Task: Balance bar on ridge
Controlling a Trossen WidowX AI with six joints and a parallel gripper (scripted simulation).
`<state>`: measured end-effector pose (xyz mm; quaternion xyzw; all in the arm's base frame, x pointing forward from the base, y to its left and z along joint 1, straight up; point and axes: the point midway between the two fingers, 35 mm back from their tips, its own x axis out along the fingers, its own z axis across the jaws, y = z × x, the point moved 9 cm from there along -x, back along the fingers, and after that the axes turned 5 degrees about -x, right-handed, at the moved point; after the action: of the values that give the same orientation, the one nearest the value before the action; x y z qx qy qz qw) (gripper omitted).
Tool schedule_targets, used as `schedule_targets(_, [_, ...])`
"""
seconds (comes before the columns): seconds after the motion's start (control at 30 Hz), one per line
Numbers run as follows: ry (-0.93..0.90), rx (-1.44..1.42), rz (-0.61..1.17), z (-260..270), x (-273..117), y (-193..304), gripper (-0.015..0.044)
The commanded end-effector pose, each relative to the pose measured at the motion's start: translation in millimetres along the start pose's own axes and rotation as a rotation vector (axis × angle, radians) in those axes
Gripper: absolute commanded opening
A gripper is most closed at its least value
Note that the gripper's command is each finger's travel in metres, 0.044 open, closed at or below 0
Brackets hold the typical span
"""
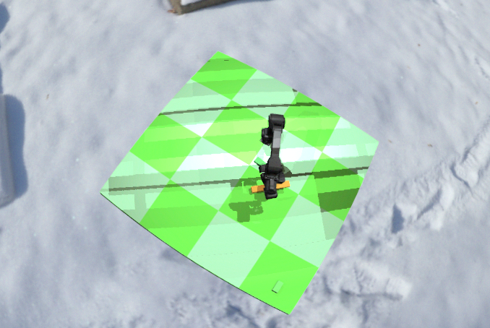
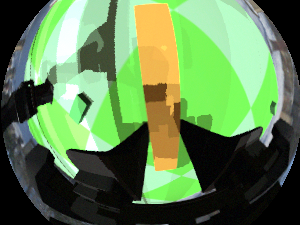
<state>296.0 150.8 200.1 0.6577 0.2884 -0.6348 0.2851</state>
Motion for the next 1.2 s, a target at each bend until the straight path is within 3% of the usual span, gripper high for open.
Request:
schedule_targets(0.0, [0.000,0.000,0.000,0.0,0.0,0.0,0.0171])
schedule_targets(0.73, [0.000,0.000,0.000,0.0,0.0,0.0,0.0185])
schedule_targets(1.03, [0.000,0.000,0.000,0.0,0.0,0.0,0.0421])
schedule_targets(1.17, [0.000,0.000,0.000,-0.3,-1.8,0.1,0.0440])
